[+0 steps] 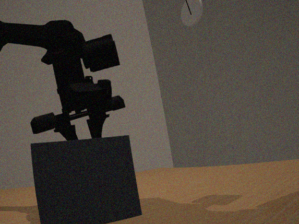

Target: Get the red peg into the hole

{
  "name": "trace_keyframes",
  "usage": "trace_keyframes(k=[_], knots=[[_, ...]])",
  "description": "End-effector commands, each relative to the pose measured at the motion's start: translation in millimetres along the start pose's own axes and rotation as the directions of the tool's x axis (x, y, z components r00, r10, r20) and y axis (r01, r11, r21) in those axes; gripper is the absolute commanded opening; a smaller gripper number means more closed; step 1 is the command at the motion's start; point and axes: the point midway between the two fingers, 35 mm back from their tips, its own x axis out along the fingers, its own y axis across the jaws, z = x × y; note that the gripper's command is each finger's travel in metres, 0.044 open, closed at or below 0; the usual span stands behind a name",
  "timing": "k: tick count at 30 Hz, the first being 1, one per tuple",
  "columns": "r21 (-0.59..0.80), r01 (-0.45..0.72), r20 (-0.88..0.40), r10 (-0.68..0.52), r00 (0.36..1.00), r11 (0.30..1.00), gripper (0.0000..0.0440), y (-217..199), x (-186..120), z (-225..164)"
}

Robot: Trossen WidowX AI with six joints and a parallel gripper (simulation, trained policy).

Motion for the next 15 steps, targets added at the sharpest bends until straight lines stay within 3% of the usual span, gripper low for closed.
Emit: trace_keyframes(k=[1, 11, 15], knots=[[0.002, -0.035, -0.027, 0.035, 0.999, 0.999, 0.0188, 6, -8, 0], [0.011, -0.085, -0.070, 0.086, 0.994, 0.996, 0.0246, 13, -22, 2], [0.002, -0.102, -0.069, 0.102, 0.992, 0.995, 0.0229, 16, -30, 5]])
